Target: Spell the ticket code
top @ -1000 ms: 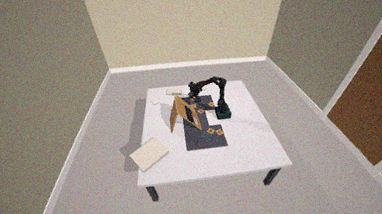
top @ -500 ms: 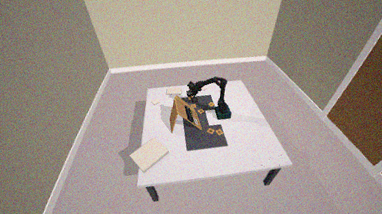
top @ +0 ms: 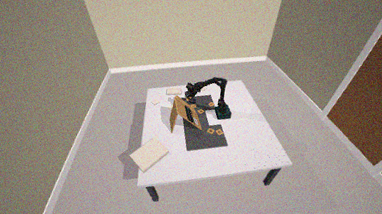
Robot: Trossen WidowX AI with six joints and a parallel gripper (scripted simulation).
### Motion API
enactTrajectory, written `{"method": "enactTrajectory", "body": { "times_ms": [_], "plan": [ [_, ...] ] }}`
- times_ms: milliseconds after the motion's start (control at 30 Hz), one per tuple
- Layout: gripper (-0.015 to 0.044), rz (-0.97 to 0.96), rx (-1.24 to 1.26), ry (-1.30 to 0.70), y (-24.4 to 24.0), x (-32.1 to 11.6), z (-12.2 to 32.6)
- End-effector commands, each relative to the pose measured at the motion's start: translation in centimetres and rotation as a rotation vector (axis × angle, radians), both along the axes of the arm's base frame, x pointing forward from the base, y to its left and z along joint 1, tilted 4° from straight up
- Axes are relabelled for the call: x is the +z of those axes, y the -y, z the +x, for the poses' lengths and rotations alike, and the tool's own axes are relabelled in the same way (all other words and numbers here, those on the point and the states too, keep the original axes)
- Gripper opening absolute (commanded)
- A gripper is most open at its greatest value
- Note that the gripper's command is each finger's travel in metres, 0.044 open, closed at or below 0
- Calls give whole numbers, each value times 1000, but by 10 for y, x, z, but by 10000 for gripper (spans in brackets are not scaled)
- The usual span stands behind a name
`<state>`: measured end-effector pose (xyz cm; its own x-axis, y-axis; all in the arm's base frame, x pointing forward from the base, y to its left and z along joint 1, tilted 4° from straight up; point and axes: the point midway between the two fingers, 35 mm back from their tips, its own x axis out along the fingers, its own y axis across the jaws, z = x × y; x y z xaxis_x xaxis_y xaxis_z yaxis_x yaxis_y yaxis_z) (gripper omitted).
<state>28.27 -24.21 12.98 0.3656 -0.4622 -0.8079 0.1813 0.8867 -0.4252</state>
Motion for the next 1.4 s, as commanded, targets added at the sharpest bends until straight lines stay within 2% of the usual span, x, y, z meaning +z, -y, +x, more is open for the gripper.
{"method": "enactTrajectory", "body": {
  "times_ms": [0, 600, 1367],
  "plan": [
    [0, -16, 27, 12, -7, 8, 7],
    [0, -176, 239, 82, -29, 64, 37],
    [0, -225, 152, 348, -51, 130, 56]
  ]
}}
